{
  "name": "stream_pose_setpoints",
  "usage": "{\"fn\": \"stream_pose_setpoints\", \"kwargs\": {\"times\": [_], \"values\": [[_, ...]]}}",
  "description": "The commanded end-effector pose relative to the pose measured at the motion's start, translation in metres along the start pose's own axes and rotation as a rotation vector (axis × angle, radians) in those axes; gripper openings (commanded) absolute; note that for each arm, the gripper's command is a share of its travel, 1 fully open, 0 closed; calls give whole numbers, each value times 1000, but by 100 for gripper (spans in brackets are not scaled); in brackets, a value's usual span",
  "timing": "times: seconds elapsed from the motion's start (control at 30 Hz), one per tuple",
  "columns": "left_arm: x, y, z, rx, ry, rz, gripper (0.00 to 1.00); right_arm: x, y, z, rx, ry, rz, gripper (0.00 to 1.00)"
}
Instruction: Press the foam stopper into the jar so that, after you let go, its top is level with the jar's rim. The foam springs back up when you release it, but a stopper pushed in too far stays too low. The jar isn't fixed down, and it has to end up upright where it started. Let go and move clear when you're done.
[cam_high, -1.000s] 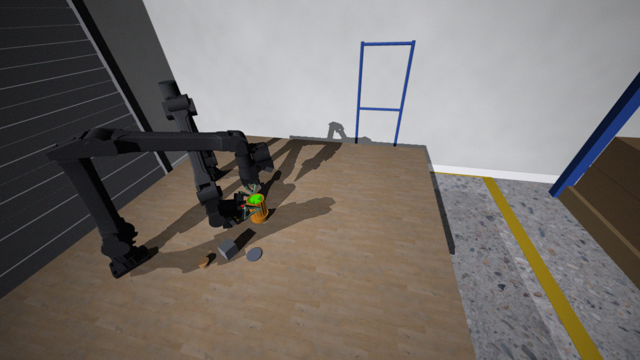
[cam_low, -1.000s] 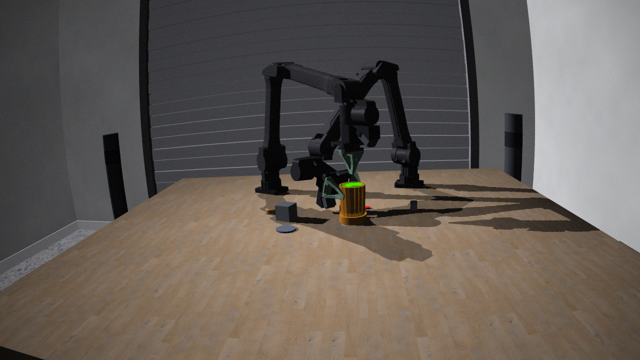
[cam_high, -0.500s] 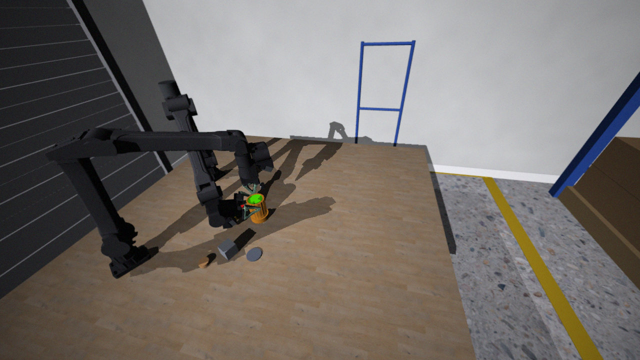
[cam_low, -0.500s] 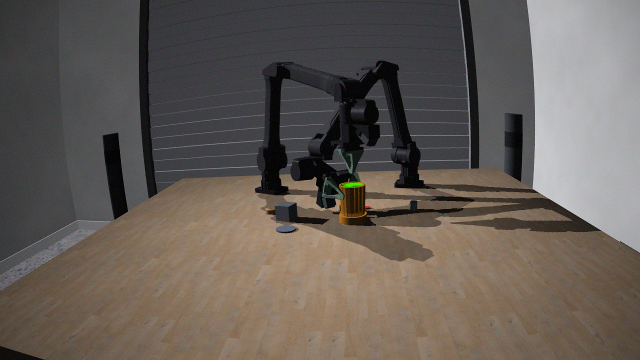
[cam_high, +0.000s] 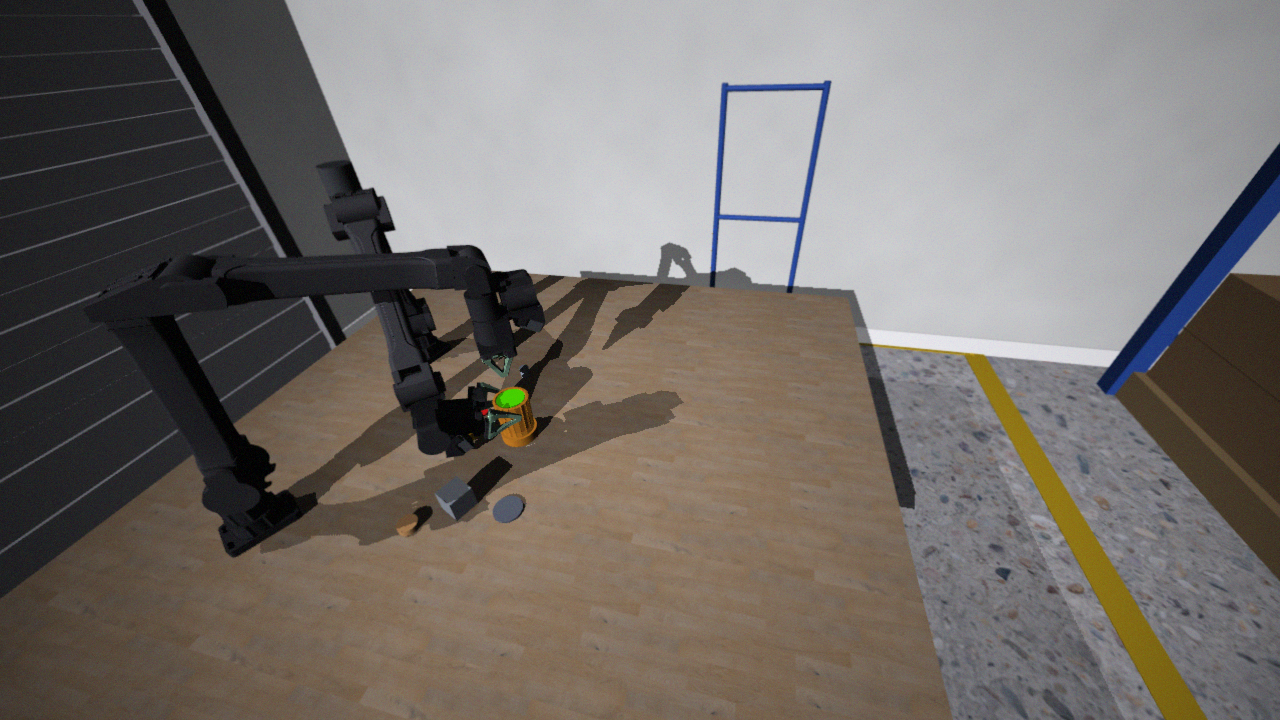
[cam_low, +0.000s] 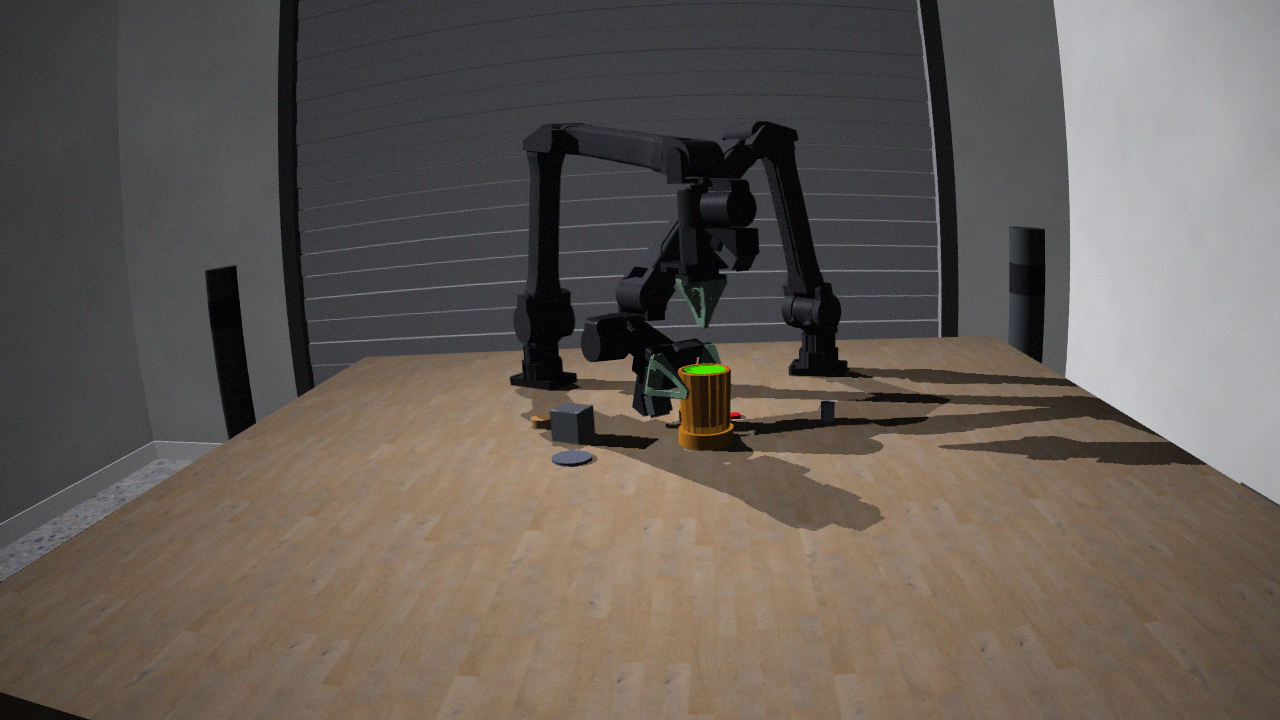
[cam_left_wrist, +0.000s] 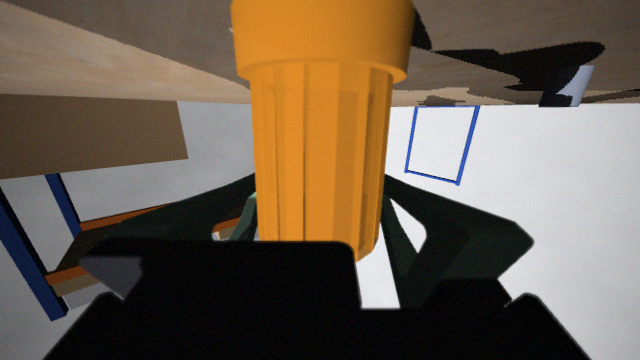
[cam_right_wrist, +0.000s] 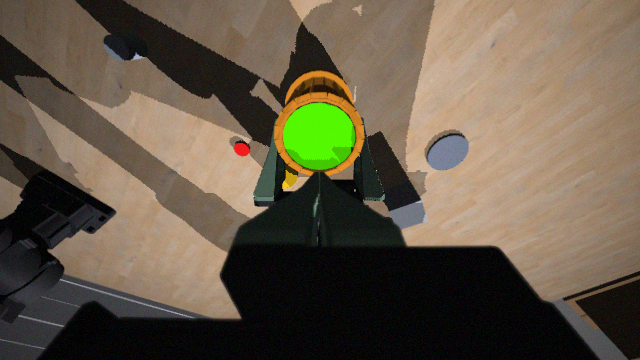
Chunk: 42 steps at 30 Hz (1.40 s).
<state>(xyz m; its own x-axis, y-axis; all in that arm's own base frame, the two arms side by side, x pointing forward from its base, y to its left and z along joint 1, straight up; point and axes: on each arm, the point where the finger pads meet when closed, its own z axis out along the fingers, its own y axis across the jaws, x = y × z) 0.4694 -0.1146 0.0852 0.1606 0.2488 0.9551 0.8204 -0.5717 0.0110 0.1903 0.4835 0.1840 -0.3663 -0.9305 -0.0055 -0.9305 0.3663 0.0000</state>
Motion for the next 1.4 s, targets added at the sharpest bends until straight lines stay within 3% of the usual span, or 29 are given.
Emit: {"fn": "stream_pose_setpoints", "kwargs": {"times": [0.0, 0.03, 0.2, 0.27, 0.3, 0.33, 0.83, 0.87, 0.9, 1.07, 1.37], "values": [[20, 17, -13, -36, 9, -30, 64, -8, -1, -35, 4, -41, -8, 0], [20, 17, -13, -36, 9, -30, 64, -7, -1, -44, 4, -52, -8, 0], [20, 17, -13, -36, 9, -30, 64, 2, -1, -9, 3, 28, -8, 0], [20, 17, -13, -36, 9, -30, 64, 2, -1, -9, 3, 28, -8, 0], [20, 17, -13, -36, 9, -30, 64, -7, -1, -22, 3, -16, -4, 0], [20, 17, -13, -36, 9, -30, 98, -6, -1, -11, 3, 4, -8, 0], [18, 11, -3, -16, -1, -36, 98, -9, -1, -2, 3, 2, -8, 0], [16, 10, -4, -15, -1, -28, 98, -6, -1, -13, 3, 1, -4, 0], [27, 24, -16, -32, -1, -64, 98, -1, -1, -2, 3, 34, -8, 0], [9, 21, -24, -20, 2, -23, 98, -1, -1, -2, 3, 34, -8, 0], [8, 21, -46, -18, -5, -24, 98, -1, -1, -2, 3, 34, -8, 0]]}}
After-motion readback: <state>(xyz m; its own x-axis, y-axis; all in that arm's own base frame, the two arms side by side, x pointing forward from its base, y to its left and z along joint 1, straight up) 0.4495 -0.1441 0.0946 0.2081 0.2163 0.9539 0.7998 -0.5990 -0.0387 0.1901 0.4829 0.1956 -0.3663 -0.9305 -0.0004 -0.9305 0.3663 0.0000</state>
